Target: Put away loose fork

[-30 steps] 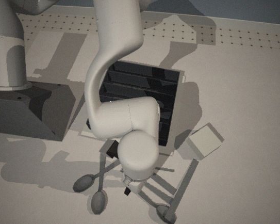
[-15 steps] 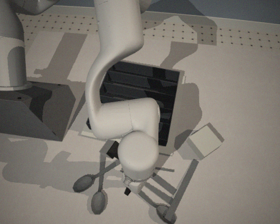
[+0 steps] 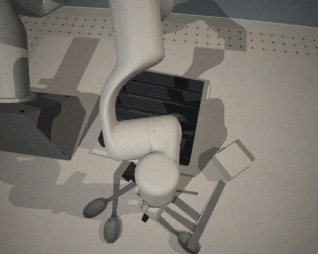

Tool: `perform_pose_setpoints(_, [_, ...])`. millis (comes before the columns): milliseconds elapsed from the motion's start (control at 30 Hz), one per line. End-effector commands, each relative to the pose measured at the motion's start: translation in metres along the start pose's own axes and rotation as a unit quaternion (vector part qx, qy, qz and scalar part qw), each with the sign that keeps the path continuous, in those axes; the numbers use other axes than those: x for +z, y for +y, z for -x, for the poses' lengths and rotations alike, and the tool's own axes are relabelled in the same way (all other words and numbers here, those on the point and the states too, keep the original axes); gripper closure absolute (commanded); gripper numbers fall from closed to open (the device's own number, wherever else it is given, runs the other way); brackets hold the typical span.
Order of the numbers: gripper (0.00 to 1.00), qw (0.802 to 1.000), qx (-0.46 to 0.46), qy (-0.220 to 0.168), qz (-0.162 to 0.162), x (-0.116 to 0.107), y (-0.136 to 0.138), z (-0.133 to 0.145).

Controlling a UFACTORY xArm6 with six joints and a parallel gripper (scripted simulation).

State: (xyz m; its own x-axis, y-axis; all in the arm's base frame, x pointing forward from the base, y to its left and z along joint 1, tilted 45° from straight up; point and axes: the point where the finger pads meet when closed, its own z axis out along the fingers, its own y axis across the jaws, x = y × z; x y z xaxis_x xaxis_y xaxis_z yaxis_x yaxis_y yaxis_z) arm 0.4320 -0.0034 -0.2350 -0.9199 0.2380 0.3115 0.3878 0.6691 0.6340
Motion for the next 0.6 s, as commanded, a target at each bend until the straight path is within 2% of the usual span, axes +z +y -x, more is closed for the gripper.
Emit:
perform_pose_setpoints(0, [0.70, 1.000, -0.001, -0.002, 0.000, 0.0037, 0.0003, 0.0018])
perform_pose_setpoints(567, [0.70, 1.000, -0.001, -0.002, 0.000, 0.0102, 0.0003, 0.0018])
